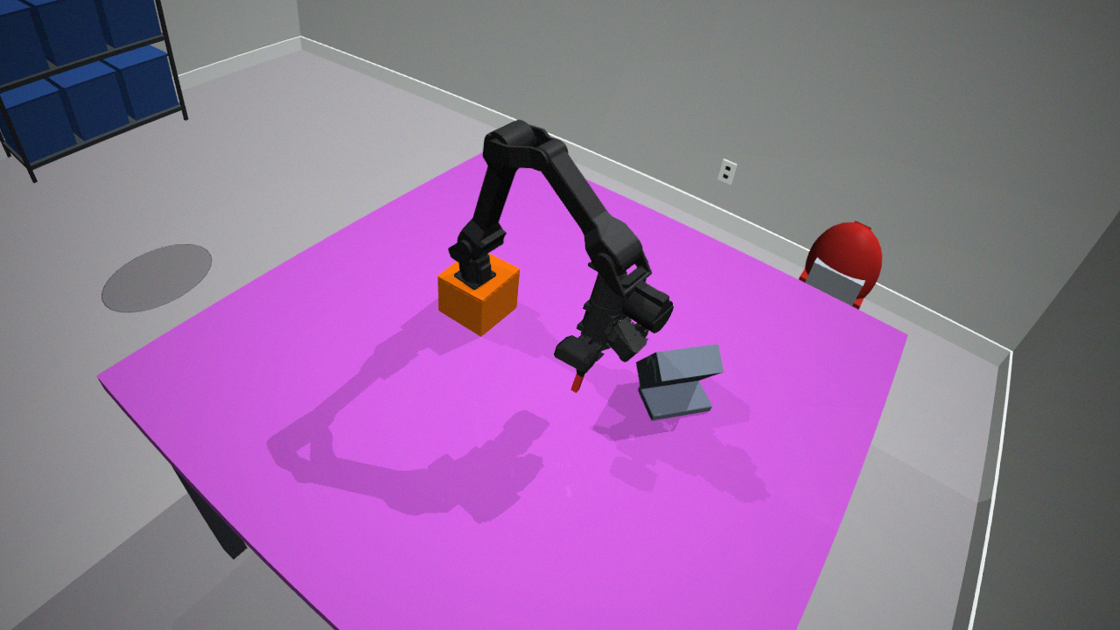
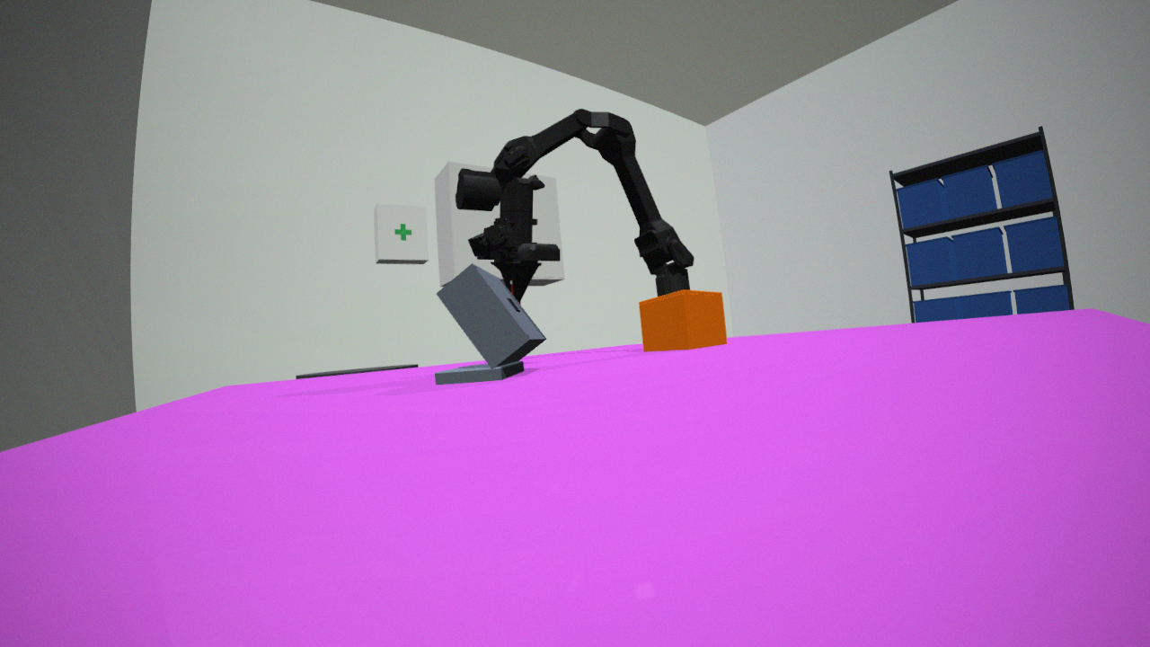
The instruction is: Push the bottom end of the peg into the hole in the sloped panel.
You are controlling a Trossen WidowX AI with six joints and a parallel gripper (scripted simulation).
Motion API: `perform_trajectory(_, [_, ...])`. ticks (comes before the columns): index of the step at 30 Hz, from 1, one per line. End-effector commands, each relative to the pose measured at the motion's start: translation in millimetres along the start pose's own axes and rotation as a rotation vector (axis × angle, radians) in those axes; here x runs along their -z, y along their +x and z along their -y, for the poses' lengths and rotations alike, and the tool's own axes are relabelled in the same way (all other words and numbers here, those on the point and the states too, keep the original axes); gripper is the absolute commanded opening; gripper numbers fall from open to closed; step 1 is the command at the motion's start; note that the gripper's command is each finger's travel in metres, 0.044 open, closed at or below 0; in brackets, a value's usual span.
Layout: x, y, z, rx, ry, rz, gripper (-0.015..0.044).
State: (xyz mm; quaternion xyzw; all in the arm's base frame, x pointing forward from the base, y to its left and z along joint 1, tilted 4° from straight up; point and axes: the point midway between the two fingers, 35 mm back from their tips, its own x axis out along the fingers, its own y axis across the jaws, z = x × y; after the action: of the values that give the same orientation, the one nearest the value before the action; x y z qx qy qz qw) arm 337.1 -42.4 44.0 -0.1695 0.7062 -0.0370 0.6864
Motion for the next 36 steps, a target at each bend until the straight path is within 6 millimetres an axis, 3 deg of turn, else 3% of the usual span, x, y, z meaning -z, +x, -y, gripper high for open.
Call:
perform_trajectory(1, [-3.7, -1.2, -4.2, 0.023, -0.013, 0.005, 0.0000])
perform_trajectory(36, [-19.8, -11.7, -43.7, 0.157, -0.148, 0.042, 0.0000])
